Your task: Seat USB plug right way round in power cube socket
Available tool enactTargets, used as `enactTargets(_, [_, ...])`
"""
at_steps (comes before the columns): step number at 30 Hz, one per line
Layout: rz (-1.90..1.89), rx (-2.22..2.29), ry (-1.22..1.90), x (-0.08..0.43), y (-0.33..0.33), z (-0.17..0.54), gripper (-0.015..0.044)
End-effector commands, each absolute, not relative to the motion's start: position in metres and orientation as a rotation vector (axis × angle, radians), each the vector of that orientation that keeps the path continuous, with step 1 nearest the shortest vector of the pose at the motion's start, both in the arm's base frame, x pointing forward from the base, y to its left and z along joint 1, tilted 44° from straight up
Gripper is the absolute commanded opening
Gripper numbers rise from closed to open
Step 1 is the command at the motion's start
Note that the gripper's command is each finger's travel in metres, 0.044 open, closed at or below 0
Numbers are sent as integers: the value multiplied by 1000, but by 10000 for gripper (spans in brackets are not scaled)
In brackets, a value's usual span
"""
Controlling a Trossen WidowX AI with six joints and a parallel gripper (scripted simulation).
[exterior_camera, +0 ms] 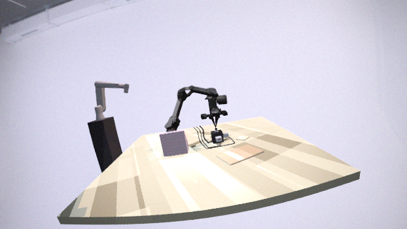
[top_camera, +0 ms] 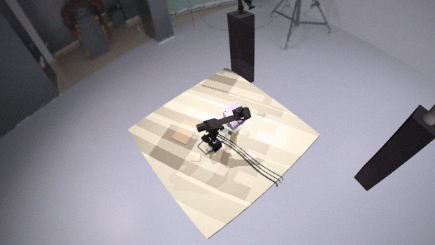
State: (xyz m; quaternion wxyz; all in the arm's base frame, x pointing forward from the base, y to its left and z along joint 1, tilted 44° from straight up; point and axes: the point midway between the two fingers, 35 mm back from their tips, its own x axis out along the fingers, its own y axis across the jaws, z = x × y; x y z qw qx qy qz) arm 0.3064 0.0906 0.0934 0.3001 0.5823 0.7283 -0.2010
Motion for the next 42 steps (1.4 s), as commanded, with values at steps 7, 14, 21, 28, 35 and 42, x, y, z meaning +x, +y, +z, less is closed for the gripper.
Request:
enactTargets(7, [-535,1552,1933,307,92,93,0])
enactTargets(14, [-535,1552,1933,306,92,92,0])
enactTargets(21, [-535,1552,1933,306,93,92,0])
enactTargets(28, [-535,1552,1933,306,94,91,0])
enactTargets(35, [-535,1552,1933,306,94,90,0])
enactTargets(42, [-535,1552,1933,306,95,90,0])
